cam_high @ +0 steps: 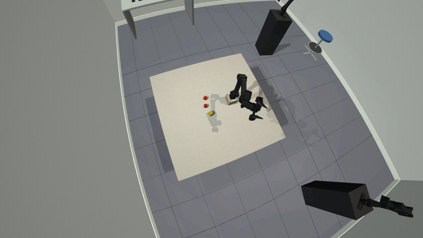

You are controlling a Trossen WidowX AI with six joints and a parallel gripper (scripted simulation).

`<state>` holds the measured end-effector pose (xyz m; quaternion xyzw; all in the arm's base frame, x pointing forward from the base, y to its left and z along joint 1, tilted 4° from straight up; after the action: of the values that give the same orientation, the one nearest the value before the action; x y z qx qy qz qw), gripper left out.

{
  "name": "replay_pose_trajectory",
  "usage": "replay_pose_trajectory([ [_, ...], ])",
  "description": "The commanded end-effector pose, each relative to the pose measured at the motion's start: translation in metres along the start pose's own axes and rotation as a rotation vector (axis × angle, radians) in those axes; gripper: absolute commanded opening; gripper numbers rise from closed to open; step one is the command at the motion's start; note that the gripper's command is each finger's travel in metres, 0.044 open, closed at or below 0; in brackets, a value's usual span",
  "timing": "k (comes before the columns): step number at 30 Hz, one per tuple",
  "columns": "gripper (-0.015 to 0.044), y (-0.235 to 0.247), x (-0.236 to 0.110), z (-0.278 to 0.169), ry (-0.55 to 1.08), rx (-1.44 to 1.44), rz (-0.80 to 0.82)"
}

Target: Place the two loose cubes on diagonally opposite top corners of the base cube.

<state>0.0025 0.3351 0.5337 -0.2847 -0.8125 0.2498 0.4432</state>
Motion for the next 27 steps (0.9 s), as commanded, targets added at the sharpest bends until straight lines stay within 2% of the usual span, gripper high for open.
replay_pose_trajectory([
  [1, 0.0374, 0.001, -0.001, -0.001, 0.004, 0.002, 0.004],
  [5, 0.0269, 0.021, -0.016, -0.026, 0.086, 0.039, 0.083],
  [16, 0.0265, 0.109, -0.073, -0.086, 0.319, 0.172, 0.435],
  [27, 0.0265, 0.177, -0.167, -0.131, 0.591, 0.317, 0.761],
])
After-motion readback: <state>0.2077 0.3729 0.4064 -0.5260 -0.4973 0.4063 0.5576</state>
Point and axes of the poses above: the point midway between the two fingers, 35 mm back from their tips, its own x axis out along the fingers, its own y axis across the jaws, z = x × y, the point moved 2 cm from there along -x, back along the fingers, and after that the axes turned 6 degrees about x, right-handed, at the moved point
